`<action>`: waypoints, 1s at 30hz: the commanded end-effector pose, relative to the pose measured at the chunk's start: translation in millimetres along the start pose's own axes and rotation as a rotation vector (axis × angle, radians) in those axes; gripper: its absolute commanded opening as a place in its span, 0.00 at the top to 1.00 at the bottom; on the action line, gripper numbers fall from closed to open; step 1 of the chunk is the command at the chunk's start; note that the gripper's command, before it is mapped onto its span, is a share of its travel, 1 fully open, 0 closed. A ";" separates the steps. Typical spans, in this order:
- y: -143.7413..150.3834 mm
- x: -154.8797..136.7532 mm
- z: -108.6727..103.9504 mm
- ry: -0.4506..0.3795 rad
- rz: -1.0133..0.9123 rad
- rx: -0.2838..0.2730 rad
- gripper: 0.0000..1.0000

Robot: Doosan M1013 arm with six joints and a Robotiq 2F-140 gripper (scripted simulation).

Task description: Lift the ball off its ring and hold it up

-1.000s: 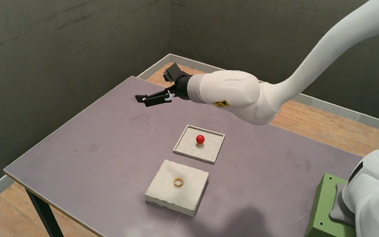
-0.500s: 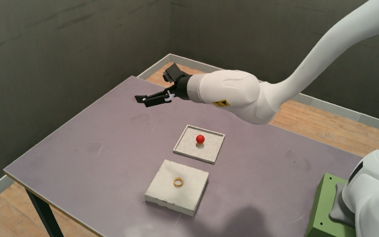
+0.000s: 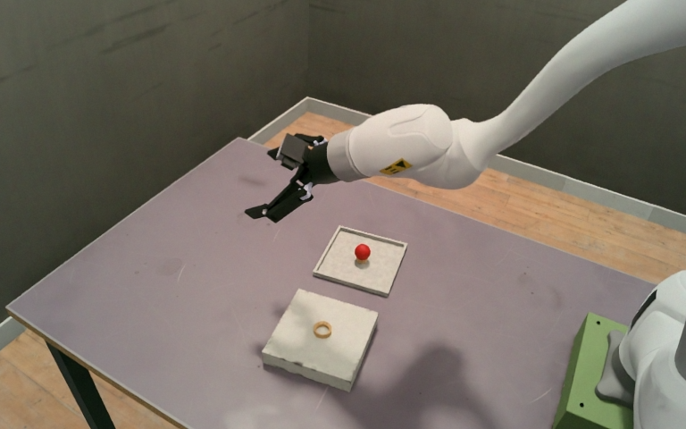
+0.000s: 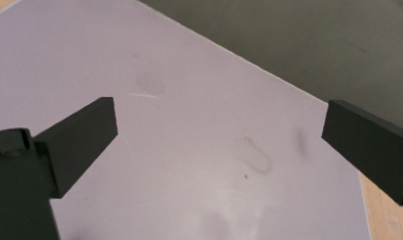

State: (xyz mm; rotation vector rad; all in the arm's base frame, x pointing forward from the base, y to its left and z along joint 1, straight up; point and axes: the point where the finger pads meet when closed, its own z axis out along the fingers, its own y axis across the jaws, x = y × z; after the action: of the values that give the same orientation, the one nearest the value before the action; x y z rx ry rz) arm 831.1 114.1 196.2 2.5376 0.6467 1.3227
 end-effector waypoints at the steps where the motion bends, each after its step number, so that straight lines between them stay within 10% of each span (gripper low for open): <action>1: -6.7 -12.0 11.1 -0.040 -0.132 0.081 0.00; 16: -11.6 -79.1 25.1 -0.166 -0.511 0.313 0.00; 30: 20.4 -191.7 3.5 -0.334 -0.930 0.644 0.00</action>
State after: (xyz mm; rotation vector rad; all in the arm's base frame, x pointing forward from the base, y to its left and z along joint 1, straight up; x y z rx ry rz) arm 758.2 25.2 71.8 2.2431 1.9312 0.4911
